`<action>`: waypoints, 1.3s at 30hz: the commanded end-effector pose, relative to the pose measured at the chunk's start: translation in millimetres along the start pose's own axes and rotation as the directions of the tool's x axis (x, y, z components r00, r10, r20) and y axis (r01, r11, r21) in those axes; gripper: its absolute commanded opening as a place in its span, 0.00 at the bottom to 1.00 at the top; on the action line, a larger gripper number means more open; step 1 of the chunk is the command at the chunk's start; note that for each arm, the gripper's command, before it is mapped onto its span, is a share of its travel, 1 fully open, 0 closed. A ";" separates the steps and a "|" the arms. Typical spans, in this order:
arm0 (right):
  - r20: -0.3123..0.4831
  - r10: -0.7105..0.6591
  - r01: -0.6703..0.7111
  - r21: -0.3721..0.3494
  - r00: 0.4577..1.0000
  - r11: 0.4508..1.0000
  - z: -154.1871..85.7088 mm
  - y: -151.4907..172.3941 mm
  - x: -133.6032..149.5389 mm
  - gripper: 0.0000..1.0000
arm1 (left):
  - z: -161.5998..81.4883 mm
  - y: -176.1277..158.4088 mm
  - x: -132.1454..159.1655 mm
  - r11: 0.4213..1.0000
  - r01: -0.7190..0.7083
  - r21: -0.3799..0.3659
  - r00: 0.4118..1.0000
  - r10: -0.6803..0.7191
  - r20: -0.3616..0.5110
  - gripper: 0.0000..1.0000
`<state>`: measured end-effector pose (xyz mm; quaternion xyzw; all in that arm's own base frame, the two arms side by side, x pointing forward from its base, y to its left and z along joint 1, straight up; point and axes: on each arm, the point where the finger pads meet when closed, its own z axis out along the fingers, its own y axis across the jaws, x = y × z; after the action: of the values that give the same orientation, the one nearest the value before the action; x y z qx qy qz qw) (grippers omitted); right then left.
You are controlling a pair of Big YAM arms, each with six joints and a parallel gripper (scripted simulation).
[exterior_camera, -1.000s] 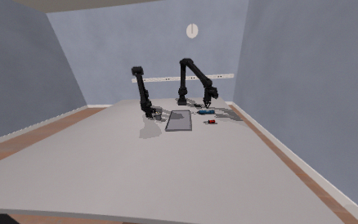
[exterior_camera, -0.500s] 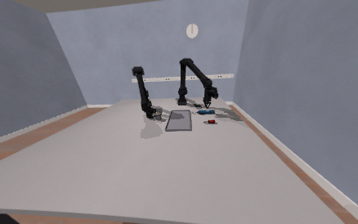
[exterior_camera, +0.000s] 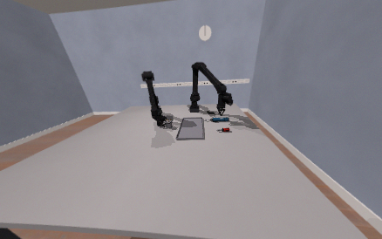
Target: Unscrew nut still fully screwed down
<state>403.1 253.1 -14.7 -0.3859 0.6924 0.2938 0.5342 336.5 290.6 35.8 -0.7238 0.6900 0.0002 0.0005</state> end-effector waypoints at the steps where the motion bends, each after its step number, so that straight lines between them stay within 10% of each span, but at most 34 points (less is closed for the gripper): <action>1: -0.008 0.017 -0.017 -0.012 1.000 1.000 11.5 1.8 3.5 0.86 | -9.9 -10.1 -6.7 1.000 0.005 0.026 1.000 -0.005 0.019 0.65; 39: 0.012 -0.005 0.005 0.000 1.000 1.000 24.9 -1.9 -4.9 0.74 | -9.9 -10.1 -6.7 1.000 0.005 0.026 1.000 -0.005 0.019 0.65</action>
<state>413.8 271.7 -20.2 -0.3868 0.6915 0.2950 0.5340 336.5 290.6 35.8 -0.7238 0.6900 0.0002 0.0005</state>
